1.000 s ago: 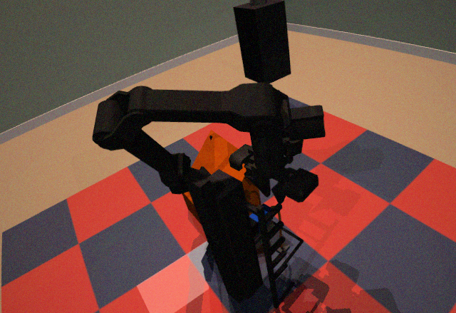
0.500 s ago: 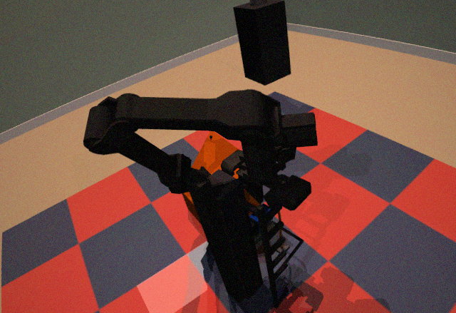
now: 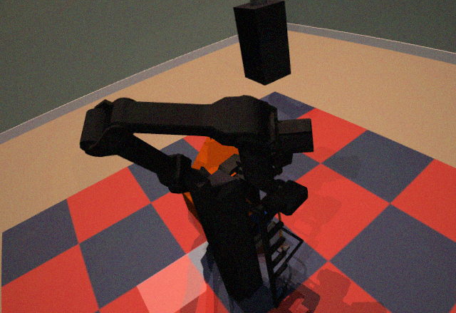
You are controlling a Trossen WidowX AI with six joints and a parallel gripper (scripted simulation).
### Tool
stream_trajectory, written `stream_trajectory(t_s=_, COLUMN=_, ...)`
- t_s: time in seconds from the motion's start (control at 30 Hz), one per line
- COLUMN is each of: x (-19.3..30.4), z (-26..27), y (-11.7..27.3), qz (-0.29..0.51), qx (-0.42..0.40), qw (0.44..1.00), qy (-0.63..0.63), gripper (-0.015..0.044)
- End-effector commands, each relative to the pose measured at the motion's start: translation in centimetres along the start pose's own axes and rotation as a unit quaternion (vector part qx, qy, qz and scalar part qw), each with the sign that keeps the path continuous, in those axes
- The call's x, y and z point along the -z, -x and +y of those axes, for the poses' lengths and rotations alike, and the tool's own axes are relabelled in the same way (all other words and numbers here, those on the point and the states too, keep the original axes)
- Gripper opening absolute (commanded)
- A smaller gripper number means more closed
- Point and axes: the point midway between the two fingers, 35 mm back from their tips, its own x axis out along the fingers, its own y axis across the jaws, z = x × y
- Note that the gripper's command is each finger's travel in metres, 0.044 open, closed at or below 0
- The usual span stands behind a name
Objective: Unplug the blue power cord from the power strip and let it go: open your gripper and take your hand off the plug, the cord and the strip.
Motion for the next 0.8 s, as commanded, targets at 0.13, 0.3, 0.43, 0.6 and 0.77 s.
stream_trajectory(t_s=0.13, x=0.11, z=0.06, y=-0.81, qz=0.002, qx=-0.001, qw=1.000, qy=0.003, gripper=0.0160)
stream_trajectory(t_s=0.3, x=0.05, z=0.05, y=-0.54, qz=0.001, qx=-0.001, qw=1.000, qy=0.000, gripper=0.0048)
stream_trajectory(t_s=0.43, x=0.05, z=0.05, y=-0.54, qz=0.001, qx=-0.001, qw=1.000, qy=0.000, gripper=0.0022)
stream_trajectory(t_s=0.6, x=-0.03, z=0.04, y=-0.53, qz=0.001, qx=-0.001, qw=1.000, qy=0.000, gripper=0.0000)
stream_trajectory(t_s=0.77, x=-0.65, z=-0.03, y=-0.49, qz=0.000, qx=-0.001, qw=1.000, qy=0.000, gripper=0.0000)
